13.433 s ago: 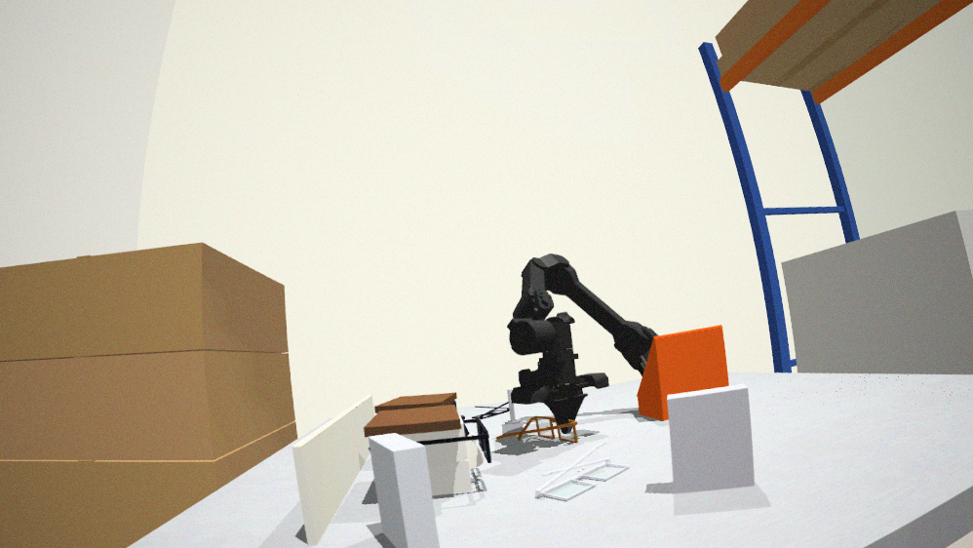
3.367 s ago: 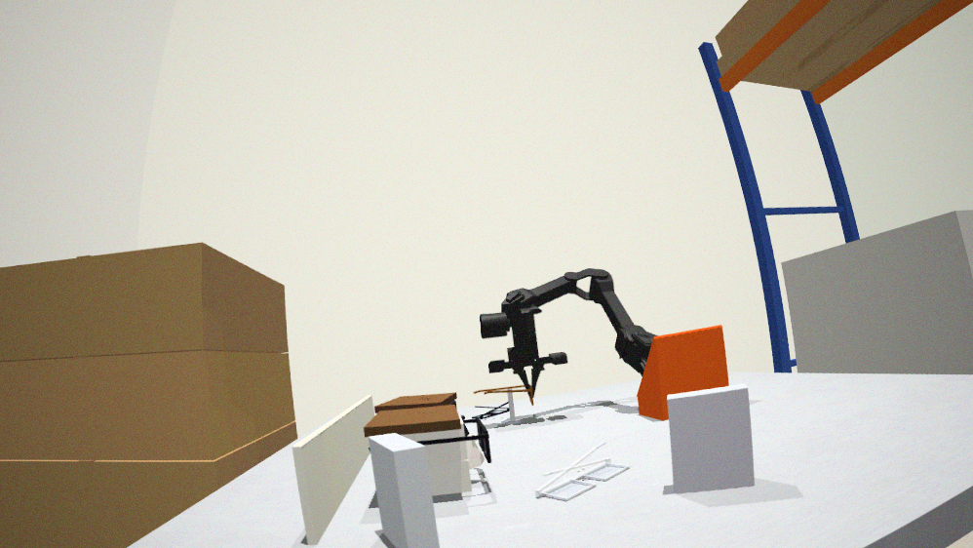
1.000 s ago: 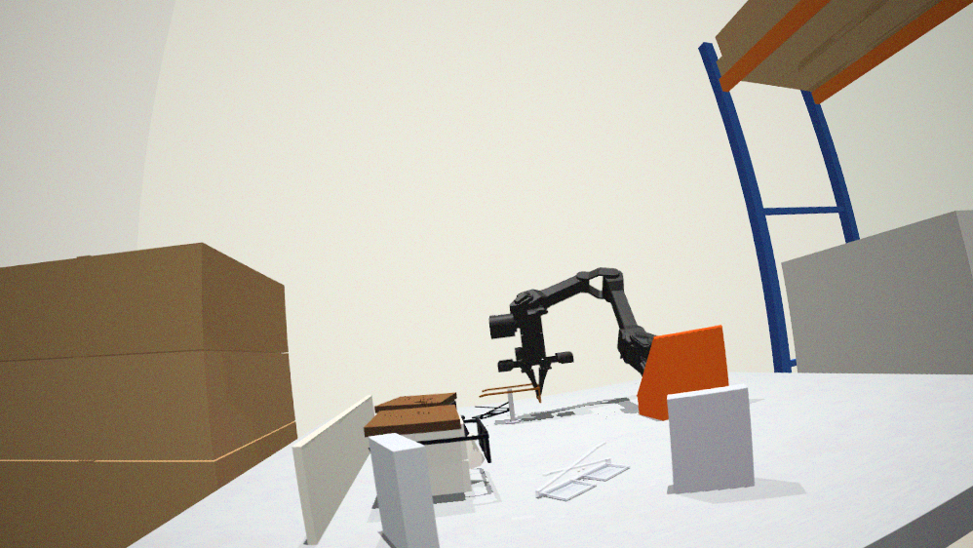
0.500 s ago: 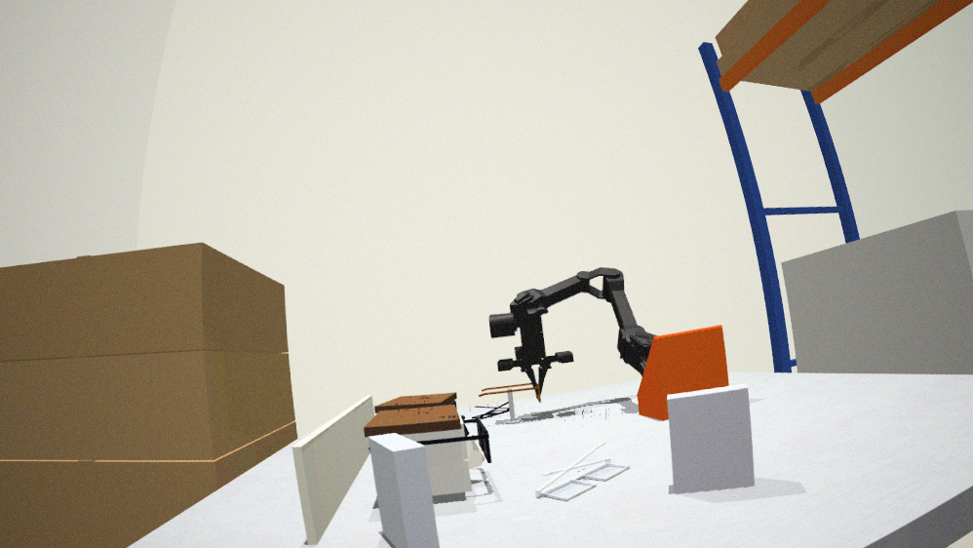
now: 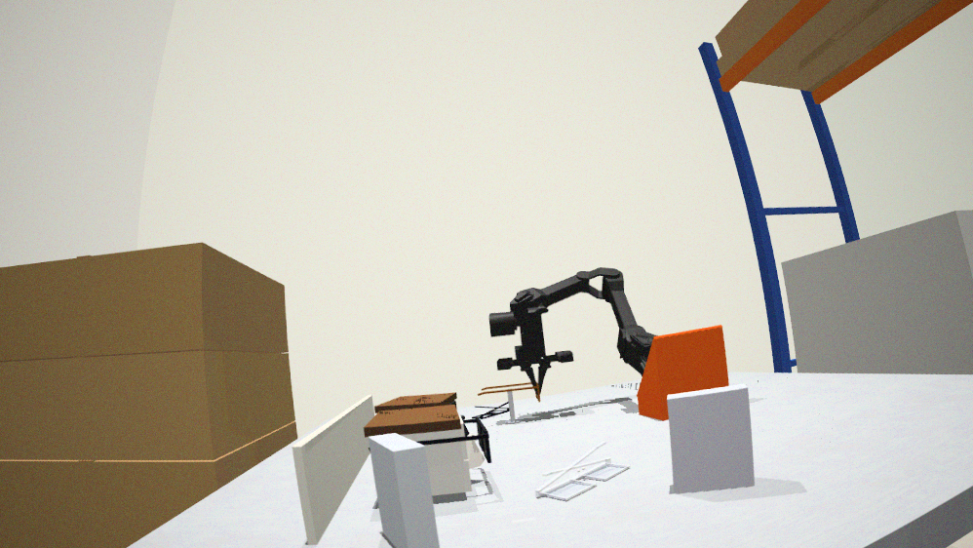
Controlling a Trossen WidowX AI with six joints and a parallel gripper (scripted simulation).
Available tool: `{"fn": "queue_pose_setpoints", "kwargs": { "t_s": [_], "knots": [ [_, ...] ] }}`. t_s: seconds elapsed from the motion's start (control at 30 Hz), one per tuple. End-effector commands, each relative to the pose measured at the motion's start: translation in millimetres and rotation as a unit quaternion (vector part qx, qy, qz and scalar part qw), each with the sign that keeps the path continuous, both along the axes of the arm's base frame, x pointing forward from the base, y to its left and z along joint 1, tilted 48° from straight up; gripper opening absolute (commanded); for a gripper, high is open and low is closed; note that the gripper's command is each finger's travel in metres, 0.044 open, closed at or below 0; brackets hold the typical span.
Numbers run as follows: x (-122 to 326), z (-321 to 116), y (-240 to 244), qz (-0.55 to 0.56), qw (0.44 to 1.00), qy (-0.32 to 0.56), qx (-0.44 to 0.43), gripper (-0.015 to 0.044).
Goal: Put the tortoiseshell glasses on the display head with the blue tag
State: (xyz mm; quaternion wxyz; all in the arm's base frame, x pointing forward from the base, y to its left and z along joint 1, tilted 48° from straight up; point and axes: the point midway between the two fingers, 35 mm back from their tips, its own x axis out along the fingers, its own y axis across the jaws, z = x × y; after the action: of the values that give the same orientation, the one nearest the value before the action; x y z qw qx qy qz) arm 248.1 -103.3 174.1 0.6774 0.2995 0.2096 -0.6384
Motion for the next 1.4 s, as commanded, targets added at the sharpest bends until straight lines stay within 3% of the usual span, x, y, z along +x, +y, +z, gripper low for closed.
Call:
{"fn": "queue_pose_setpoints", "kwargs": {
  "t_s": [0.0, 0.57, 1.37],
  "knots": [
    [-0.5, -1.1, 4.6, -0.001, 1.000, 0.004, 0.000, 0.0000],
    [-3.9, 31.1, 49.6, 0.003, 1.000, 0.010, 0.001, 0.0000],
    [24.2, -77.7, 162.3, 0.199, 0.957, 0.212, -0.002, 0.0000]
  ]
}}
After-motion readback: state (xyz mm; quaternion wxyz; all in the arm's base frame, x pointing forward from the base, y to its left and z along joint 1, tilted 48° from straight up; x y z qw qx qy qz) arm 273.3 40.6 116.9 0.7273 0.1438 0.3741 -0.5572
